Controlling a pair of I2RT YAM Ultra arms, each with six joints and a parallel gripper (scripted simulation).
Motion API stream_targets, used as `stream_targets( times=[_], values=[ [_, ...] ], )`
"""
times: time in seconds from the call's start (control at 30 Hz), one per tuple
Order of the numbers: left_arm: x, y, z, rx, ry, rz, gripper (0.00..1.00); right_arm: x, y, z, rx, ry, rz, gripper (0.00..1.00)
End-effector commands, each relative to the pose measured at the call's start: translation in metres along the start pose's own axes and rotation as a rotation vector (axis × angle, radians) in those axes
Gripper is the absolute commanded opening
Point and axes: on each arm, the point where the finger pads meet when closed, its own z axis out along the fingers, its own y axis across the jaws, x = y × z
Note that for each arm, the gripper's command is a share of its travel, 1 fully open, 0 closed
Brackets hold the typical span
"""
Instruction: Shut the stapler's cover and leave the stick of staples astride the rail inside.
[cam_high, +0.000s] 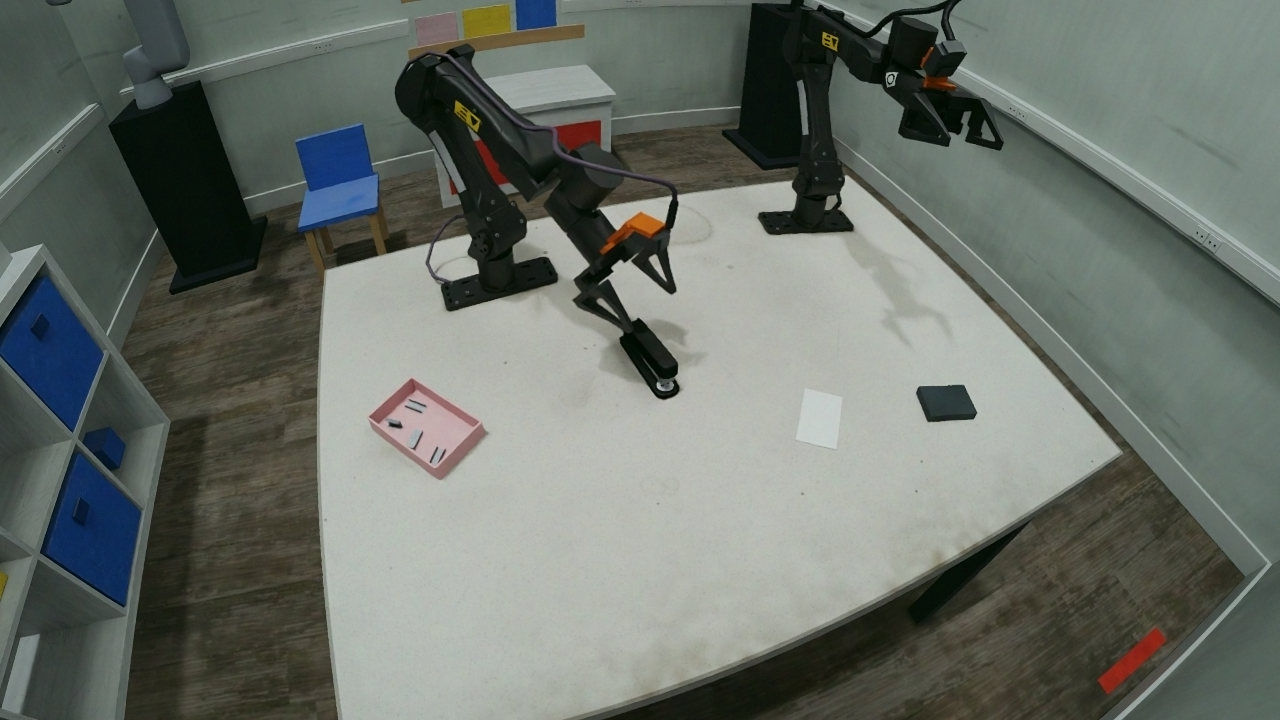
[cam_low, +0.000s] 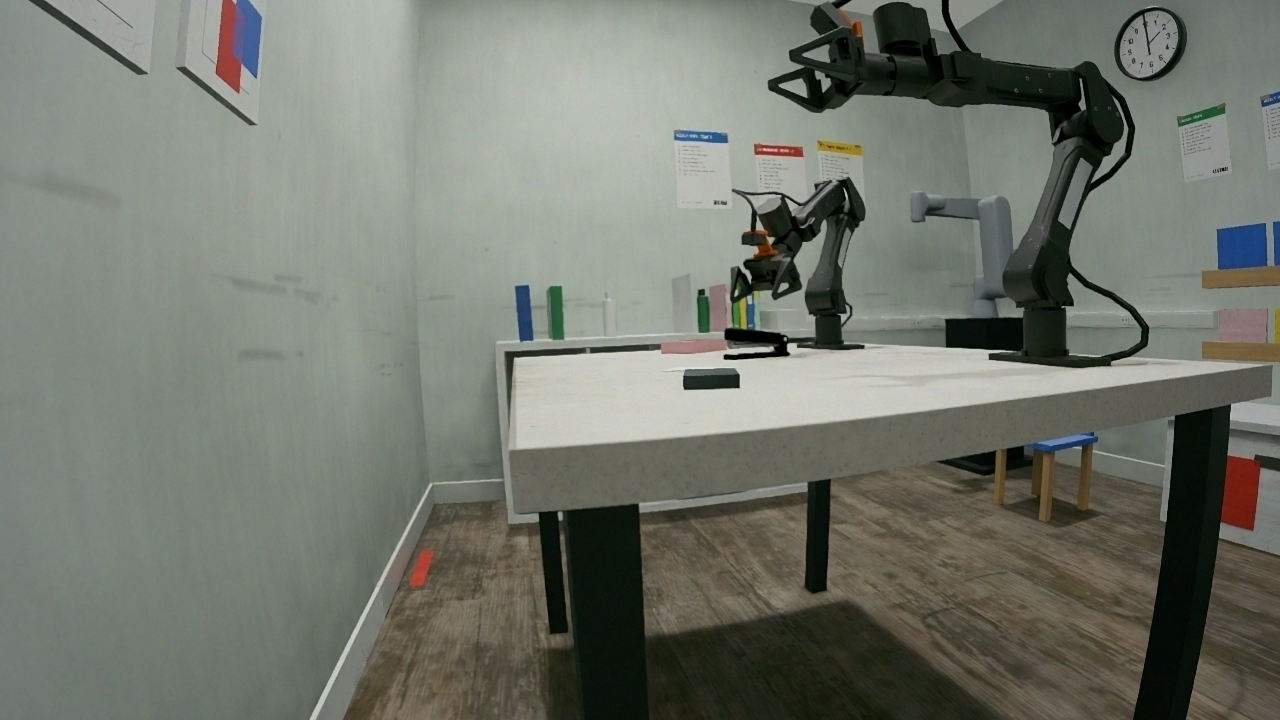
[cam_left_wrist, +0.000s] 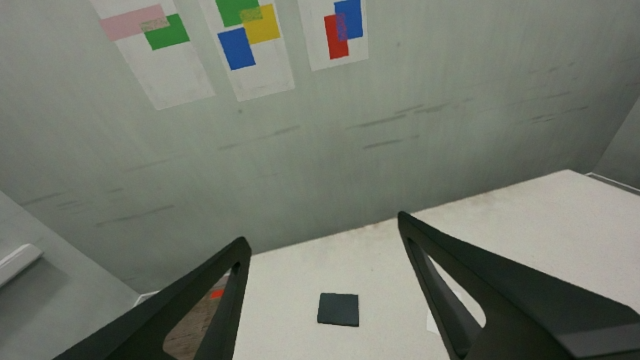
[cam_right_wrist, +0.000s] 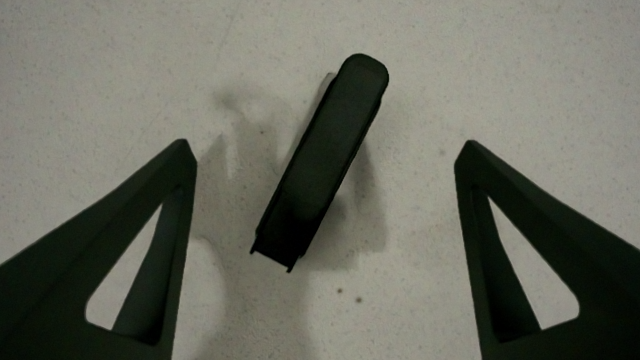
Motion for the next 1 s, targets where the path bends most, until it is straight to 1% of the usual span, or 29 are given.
stream_targets(
  times=[0.0, 0.27, 0.33, 0.37, 0.43, 0.53, 0.57, 0.67, 0.73, 0.83, 0.97],
  values=[
    [-0.022, -0.001, -0.004, 0.007, -0.057, 0.003, 1.00, -0.015, 0.001, -0.004, -0.011, -0.054, -0.006, 1.00],
    [-0.022, -0.001, -0.004, 0.007, -0.057, 0.003, 1.00, -0.015, 0.001, -0.004, -0.011, -0.054, -0.006, 1.00],
    [-0.022, -0.001, -0.004, 0.007, -0.057, 0.003, 1.00, -0.020, -0.002, -0.008, -0.002, -0.063, -0.015, 1.00],
    [-0.022, -0.001, -0.004, 0.007, -0.057, 0.003, 1.00, -0.017, -0.004, -0.010, 0.005, -0.048, -0.017, 1.00],
    [-0.022, -0.001, -0.004, 0.007, -0.057, 0.003, 1.00, -0.026, -0.013, -0.018, 0.030, -0.068, -0.016, 1.00],
    [-0.022, -0.001, -0.004, 0.007, -0.057, 0.003, 1.00, -0.060, -0.034, -0.039, 0.082, -0.166, 0.003, 1.00],
    [-0.022, -0.001, -0.004, 0.007, -0.057, 0.003, 1.00, -0.080, -0.043, -0.049, 0.109, -0.231, 0.013, 1.00],
    [-0.022, -0.001, -0.004, 0.007, -0.057, 0.003, 1.00, -0.116, -0.069, -0.074, 0.181, -0.336, 0.039, 1.00],
    [-0.022, -0.001, -0.004, 0.007, -0.057, 0.003, 1.00, -0.116, -0.069, -0.074, 0.181, -0.336, 0.039, 1.00],
    [-0.022, -0.001, -0.004, 0.007, -0.057, 0.003, 1.00, -0.167, -0.111, -0.110, 0.300, -0.480, 0.097, 1.00],
    [-0.022, -0.001, -0.004, 0.007, -0.057, 0.003, 1.00, -0.207, -0.147, -0.144, 0.408, -0.593, 0.132, 1.00]
  ],
)
